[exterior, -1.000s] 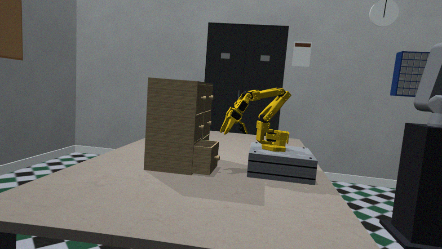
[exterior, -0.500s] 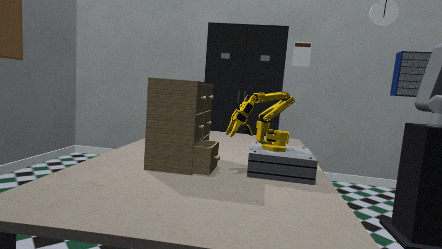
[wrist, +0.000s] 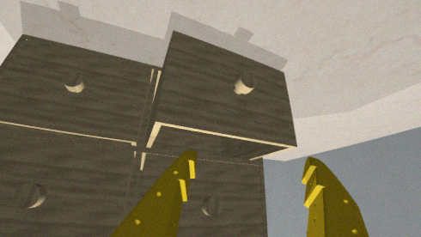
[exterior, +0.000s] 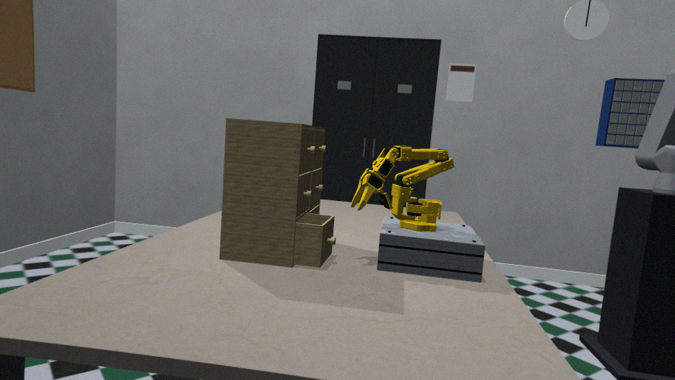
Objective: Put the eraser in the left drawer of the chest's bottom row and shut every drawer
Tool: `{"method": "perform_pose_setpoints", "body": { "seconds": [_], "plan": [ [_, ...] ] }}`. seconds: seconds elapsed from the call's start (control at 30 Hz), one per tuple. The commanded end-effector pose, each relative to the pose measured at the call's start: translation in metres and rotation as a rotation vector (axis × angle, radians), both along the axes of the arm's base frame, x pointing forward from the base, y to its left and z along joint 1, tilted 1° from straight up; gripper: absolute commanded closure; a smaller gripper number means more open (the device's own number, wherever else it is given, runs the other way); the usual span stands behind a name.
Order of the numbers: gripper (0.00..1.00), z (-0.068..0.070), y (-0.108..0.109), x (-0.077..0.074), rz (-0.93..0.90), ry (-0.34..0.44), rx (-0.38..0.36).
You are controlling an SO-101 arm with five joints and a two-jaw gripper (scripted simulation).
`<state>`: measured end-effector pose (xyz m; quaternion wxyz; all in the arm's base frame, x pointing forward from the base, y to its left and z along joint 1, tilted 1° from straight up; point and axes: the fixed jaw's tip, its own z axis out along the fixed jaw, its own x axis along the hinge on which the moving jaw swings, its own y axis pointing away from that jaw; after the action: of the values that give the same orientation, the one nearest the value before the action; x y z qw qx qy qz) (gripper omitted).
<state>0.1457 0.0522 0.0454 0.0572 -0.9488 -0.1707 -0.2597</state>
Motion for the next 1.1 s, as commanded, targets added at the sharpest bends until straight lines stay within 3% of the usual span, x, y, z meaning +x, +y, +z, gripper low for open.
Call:
{"method": "perform_pose_setpoints", "body": {
  "seconds": [0.0, 0.27, 0.83, 1.07],
  "plan": [
    [0.69, -0.005, -0.001, -0.004, -0.003, 0.024, -0.005],
    [0.69, -0.005, -0.001, -0.004, -0.003, 0.024, -0.005],
    [0.79, -0.007, 0.015, 0.008, 0.139, 0.005, -0.048],
    [0.79, -0.024, 0.022, 0.020, 0.140, 0.005, -0.047]
  ]
}}
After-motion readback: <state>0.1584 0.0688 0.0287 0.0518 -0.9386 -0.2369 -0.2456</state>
